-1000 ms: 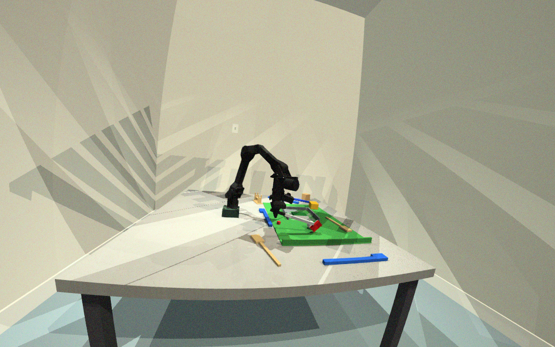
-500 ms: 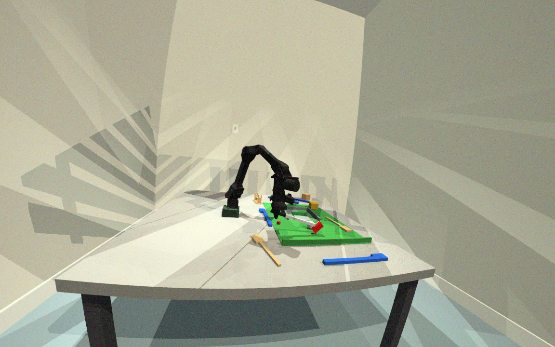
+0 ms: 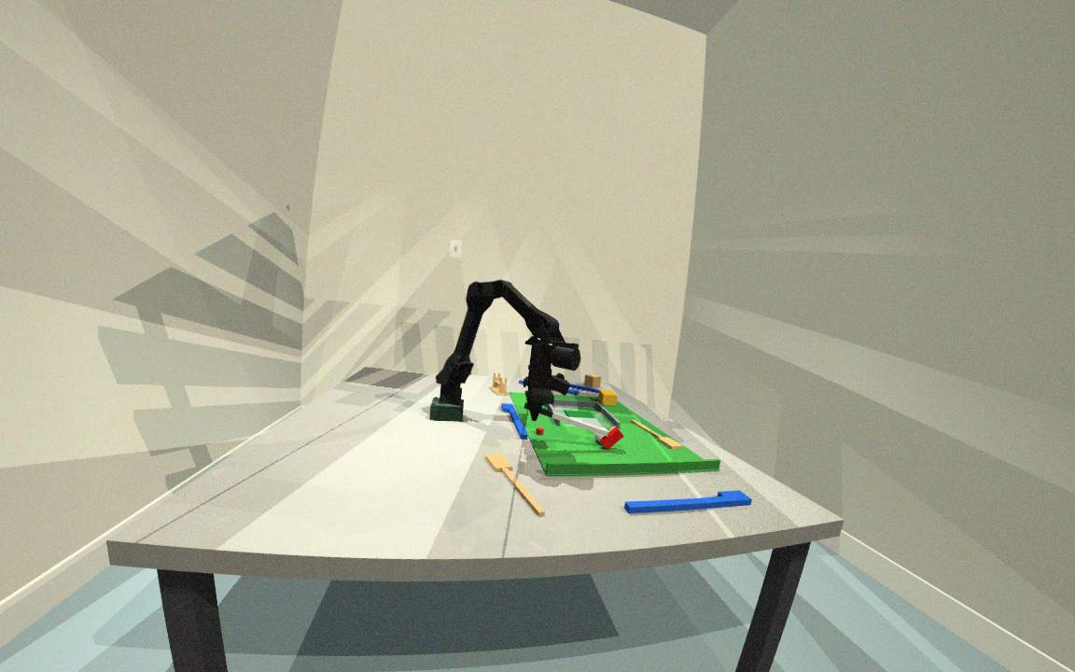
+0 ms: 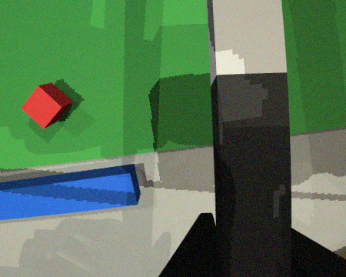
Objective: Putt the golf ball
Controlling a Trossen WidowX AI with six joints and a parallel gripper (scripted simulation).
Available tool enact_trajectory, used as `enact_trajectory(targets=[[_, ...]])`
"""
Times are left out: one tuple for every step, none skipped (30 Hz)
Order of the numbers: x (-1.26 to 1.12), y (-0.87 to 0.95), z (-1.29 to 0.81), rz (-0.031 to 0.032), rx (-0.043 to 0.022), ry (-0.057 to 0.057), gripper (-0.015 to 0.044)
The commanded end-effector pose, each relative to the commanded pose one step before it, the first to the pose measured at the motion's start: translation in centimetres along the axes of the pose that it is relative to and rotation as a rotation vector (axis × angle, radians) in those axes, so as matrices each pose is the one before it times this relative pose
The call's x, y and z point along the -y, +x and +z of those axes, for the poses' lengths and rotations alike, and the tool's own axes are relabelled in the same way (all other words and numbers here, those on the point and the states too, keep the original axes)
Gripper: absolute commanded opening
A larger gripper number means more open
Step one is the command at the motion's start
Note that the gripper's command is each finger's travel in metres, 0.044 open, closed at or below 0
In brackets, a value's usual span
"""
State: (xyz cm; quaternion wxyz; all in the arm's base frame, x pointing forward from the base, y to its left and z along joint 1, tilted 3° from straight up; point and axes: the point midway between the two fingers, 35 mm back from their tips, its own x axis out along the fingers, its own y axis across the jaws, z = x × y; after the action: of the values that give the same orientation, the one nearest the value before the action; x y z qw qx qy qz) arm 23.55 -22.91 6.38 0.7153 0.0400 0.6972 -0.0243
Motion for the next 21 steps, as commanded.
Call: enact_trajectory(targets=[[-5.007, -0.240, 0.154, -0.00069, 0.00812, -0.0157, 0.0000], [-1.213, 0.051, -0.131, 0.00126, -0.00011, -0.0006, 0.0000], [-1.185, 0.069, -0.184, 0.00127, -0.00016, -0.0006, 0.0000], [-0.921, 0.068, -0.182, 0.00102, -0.00016, -0.0005, 0.0000], [-0.544, 0.046, -0.124, 0.00062, -0.00011, -0.0003, 0.0000], [-0.180, 0.016, -0.044, 0.00021, -0.00004, -0.0001, 0.0000], [0.000, 0.000, 0.000, 0.00000, 0.00000, 0.0000, 0.0000], [0.000, 0.000, 0.000, 0.00000, 0.00000, 0.0000, 0.0000], [0.006, -0.089, 0.010, -0.00001, 0.00001, 0.0000, 0.0000], [0.011, -0.165, 0.017, -0.00002, 0.00002, 0.0000, 0.0000], [0.015, -0.247, 0.024, -0.00003, 0.00002, 0.0000, 0.0000], [0.019, -0.335, 0.029, -0.00003, 0.00003, 0.0000, 0.0000], [0.019, -0.388, 0.028, -0.00004, 0.00003, 0.0000, 0.0000], [0.018, -0.443, 0.026, -0.00004, 0.00002, 0.0000, 0.0000], [0.016, -0.486, 0.020, -0.00004, 0.00002, 0.0000, 0.0000], [0.012, -0.508, 0.012, -0.00003, 0.00001, 0.0000, 0.0000], [0.007, -0.516, 0.002, -0.00003, 0.00000, 0.0000, 0.0000], [0.002, -0.519, -0.007, -0.00002, -0.00001, 0.0000, 0.0000], [-0.003, -0.522, -0.017, -0.00002, -0.00002, 0.0000, 0.0000], [-0.008, -0.524, -0.027, -0.00001, -0.00003, 0.0000, 0.0000], [-0.014, -0.523, -0.036, -0.00001, -0.00004, 0.0000, 0.0000]])
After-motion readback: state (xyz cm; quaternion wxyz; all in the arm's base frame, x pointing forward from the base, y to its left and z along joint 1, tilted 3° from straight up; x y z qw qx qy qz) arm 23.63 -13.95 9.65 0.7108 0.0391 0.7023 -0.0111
